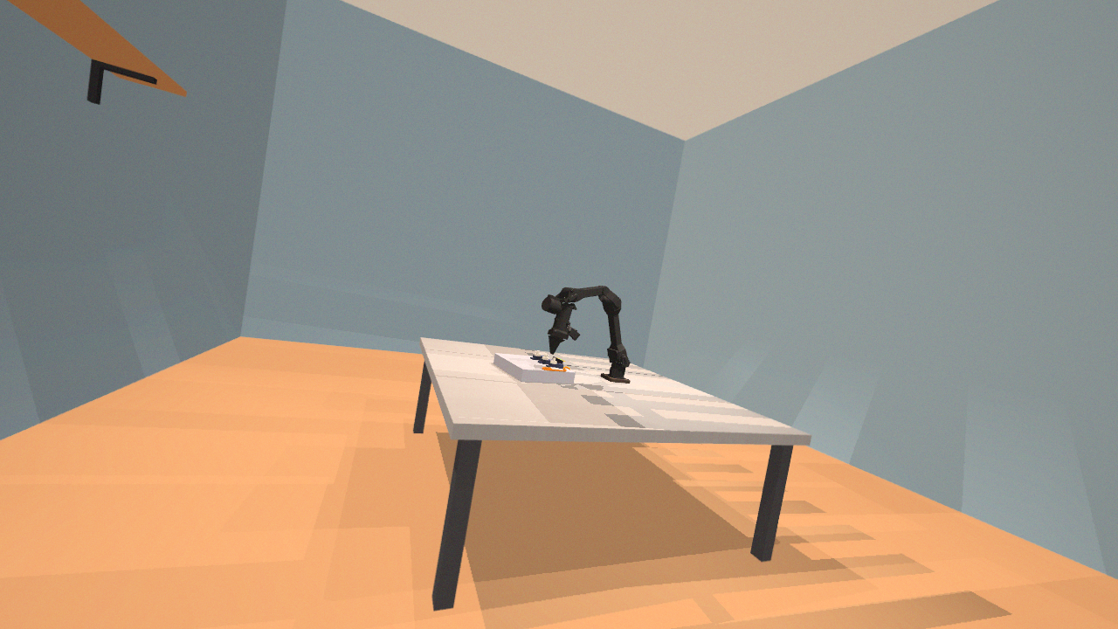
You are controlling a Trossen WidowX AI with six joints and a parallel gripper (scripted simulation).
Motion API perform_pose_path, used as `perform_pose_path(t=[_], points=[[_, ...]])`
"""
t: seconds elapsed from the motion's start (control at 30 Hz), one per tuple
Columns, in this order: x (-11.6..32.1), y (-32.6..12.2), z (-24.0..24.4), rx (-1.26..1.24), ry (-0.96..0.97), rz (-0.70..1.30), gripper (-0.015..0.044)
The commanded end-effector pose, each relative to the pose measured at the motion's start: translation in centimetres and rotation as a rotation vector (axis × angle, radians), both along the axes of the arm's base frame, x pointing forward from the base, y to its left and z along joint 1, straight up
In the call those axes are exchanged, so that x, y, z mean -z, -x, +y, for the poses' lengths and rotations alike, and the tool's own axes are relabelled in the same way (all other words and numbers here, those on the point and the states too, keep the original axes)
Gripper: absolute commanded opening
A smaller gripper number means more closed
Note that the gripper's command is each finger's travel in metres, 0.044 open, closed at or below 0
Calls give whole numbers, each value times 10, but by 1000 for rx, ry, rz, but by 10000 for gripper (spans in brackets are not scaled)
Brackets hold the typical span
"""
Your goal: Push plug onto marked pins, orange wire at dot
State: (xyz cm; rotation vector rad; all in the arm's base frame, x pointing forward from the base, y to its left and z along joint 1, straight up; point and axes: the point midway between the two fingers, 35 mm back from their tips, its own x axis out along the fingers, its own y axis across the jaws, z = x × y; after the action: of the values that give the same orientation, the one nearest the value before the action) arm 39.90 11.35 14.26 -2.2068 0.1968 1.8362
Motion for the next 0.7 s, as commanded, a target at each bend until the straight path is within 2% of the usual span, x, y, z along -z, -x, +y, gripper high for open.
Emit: perform_pose_path(t=[0.0, 0.23, 0.47, 0.67], points=[[6, 2, 5, -130, 37, 46, 115], [17, 7, 12, -326, 81, 134, 115], [20, 7, 12, -331, 82, 136, 115], [42, 6, 13, -331, 82, 136, 115]])
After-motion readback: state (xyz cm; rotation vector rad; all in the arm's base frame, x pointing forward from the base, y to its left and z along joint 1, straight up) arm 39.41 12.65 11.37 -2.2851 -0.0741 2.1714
